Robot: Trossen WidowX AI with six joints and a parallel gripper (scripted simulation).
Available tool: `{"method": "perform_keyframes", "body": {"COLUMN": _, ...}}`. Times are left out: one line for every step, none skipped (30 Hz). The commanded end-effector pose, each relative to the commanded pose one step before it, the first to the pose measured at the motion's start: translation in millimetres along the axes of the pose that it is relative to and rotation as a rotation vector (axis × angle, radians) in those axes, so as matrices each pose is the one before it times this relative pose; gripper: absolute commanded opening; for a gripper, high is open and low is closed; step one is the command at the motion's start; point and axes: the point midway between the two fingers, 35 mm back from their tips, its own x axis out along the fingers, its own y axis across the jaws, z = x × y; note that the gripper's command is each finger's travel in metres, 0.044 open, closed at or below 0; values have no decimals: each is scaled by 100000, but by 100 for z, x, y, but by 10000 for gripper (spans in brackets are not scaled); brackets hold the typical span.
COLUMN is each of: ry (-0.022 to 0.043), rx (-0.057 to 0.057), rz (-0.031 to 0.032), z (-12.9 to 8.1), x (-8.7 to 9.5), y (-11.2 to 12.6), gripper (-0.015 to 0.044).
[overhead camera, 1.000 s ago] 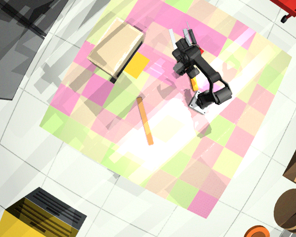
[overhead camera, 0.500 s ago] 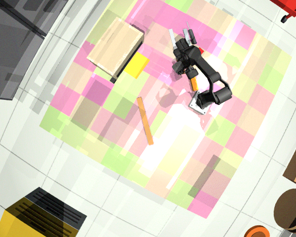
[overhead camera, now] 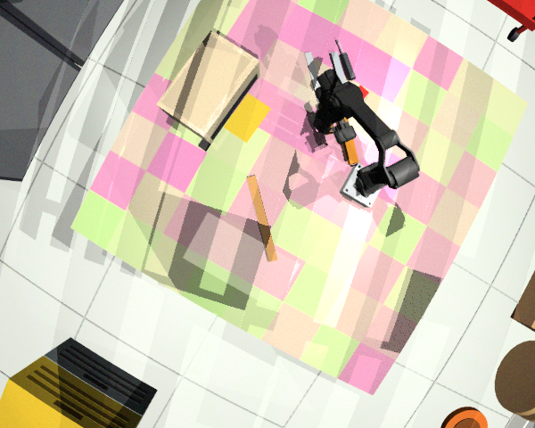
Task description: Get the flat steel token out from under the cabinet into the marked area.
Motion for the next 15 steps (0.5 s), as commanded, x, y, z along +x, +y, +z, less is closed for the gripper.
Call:
{"method": "perform_keyframes", "body": {"ry": 212, "rx": 3941, "rz": 243, "z": -23, "x": -6, "y": 37, "gripper": 270}}
{"method": "perform_keyframes", "body": {"ry": 0, "rx": 784, "rz": 0, "z": 1, "x": 0, "y": -1, "gripper": 270}}
{"method": "perform_keyframes", "body": {"ry": 0, "rx": 784, "rz": 0, "z": 1, "x": 0, "y": -1, "gripper": 270}}
{"method": "perform_keyframes", "body": {"ry": 0, "rx": 784, "rz": 0, "z": 1, "x": 0, "y": -1, "gripper": 270}}
{"method": "perform_keyframes", "body": {"ry": 0, "rx": 784, "rz": 0, "z": 1, "x": 0, "y": -1, "gripper": 270}}
{"method": "perform_keyframes", "body": {"ry": 0, "rx": 784, "rz": 0, "z": 1, "x": 0, "y": -1, "gripper": 270}}
{"method": "perform_keyframes", "body": {"ry": 0, "rx": 784, "rz": 0, "z": 1, "x": 0, "y": -1, "gripper": 270}}
{"method": "perform_keyframes", "body": {"ry": 0, "rx": 784, "rz": 0, "z": 1, "x": 0, "y": -1, "gripper": 270}}
{"method": "perform_keyframes", "body": {"ry": 0, "rx": 784, "rz": 0, "z": 1, "x": 0, "y": -1, "gripper": 270}}
{"method": "perform_keyframes", "body": {"ry": 0, "rx": 784, "rz": 0, "z": 1, "x": 0, "y": -1, "gripper": 270}}
{"method": "perform_keyframes", "body": {"ry": 0, "rx": 784, "rz": 0, "z": 1, "x": 0, "y": -1, "gripper": 270}}
{"method": "perform_keyframes", "body": {"ry": 0, "rx": 784, "rz": 0, "z": 1, "x": 0, "y": -1, "gripper": 270}}
{"method": "perform_keyframes", "body": {"ry": 0, "rx": 784, "rz": 0, "z": 1, "x": 0, "y": -1, "gripper": 270}}
{"method": "perform_keyframes", "body": {"ry": 0, "rx": 784, "rz": 0, "z": 1, "x": 0, "y": -1, "gripper": 270}}
{"method": "perform_keyframes", "body": {"ry": 0, "rx": 784, "rz": 0, "z": 1, "x": 0, "y": -1, "gripper": 270}}
